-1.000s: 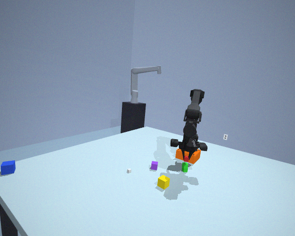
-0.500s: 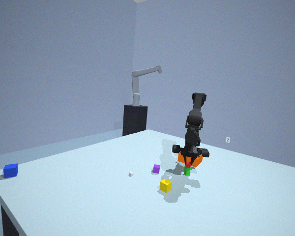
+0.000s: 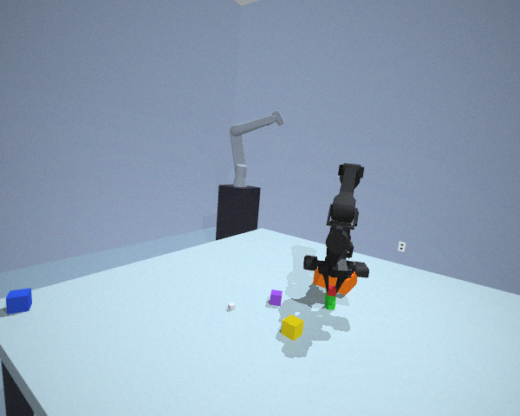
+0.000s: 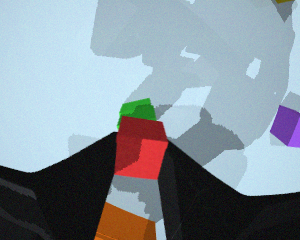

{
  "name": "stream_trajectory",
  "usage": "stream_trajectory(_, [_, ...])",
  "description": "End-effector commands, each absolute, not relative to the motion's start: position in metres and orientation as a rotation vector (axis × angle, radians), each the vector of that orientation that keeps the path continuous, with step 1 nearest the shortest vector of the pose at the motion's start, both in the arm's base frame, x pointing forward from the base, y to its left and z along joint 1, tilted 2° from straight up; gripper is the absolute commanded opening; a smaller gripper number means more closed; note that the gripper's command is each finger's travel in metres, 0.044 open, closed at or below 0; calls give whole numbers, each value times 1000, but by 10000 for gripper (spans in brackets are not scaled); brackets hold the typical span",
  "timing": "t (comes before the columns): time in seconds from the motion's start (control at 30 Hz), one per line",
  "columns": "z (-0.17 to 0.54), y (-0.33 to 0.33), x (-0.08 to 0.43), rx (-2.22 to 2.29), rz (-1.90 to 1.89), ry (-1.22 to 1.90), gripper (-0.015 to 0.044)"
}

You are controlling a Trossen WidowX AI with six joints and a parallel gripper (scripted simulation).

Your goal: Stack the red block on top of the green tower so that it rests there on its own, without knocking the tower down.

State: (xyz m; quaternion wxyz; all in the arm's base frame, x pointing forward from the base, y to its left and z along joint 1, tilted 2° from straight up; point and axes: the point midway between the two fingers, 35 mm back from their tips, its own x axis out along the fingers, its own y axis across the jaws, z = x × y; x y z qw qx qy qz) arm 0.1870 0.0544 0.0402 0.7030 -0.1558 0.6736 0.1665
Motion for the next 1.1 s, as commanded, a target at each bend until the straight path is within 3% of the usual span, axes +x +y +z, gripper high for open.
stream_trajectory(0.0, [40,54,187,-350,372,1498,0])
stream_trajectory(0.2, [44,54,187,-350,372,1498,0])
stream_trajectory(0.77, [40,54,187,-347,370,1500,440])
stream_trajectory(1.07, [40,54,187,-347,370,1500,440])
